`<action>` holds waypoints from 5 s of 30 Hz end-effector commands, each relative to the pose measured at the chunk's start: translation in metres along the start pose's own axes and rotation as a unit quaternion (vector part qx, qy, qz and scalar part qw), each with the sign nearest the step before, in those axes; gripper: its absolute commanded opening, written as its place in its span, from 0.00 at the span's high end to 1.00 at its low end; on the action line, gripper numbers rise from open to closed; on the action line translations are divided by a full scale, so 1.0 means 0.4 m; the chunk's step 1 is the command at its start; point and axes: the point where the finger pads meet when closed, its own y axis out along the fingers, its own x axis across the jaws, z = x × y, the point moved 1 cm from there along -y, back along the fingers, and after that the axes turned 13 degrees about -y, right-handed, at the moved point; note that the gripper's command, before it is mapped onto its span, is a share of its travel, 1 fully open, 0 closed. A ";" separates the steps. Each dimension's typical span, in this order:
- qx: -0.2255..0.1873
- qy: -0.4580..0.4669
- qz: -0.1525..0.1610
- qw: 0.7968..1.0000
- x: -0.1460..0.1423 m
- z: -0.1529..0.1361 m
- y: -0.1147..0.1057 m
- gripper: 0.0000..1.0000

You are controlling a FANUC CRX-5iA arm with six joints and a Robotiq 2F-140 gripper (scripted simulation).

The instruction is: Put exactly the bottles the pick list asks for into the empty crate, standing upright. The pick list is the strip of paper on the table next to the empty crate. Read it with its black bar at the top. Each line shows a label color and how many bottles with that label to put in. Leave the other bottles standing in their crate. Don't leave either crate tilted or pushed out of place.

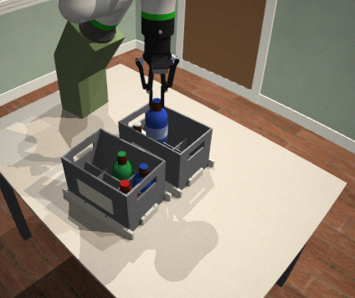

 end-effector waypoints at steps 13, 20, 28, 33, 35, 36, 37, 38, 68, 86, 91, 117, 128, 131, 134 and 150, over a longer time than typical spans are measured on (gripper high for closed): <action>0.001 0.000 0.000 1.000 0.000 0.001 0.035 0.90; 0.001 0.000 0.000 1.000 0.000 0.002 0.052 0.90; 0.001 0.000 0.000 1.000 0.000 0.002 0.067 0.90; 0.001 0.000 0.000 1.000 0.000 0.002 0.080 0.90; 0.001 0.000 0.000 1.000 0.000 0.001 0.085 0.90; 0.001 0.000 0.000 1.000 0.000 0.001 0.087 0.90; 0.001 0.000 0.000 1.000 0.000 0.002 0.090 0.90; 0.001 0.000 0.000 1.000 0.000 0.002 0.092 0.90; 0.001 0.000 0.000 1.000 0.000 0.002 0.157 0.90; 0.001 0.000 0.000 1.000 0.000 0.001 0.197 0.90; 0.001 0.000 0.000 1.000 0.000 0.001 0.207 0.90; 0.001 0.000 0.000 1.000 0.000 0.002 0.259 0.90; 0.001 0.000 0.000 1.000 0.000 0.002 0.270 0.90; 0.001 0.000 0.000 1.000 0.000 0.002 0.274 0.90; 0.001 0.000 0.000 1.000 0.000 0.002 0.278 0.90; 0.001 0.000 0.000 1.000 0.000 0.002 0.295 0.90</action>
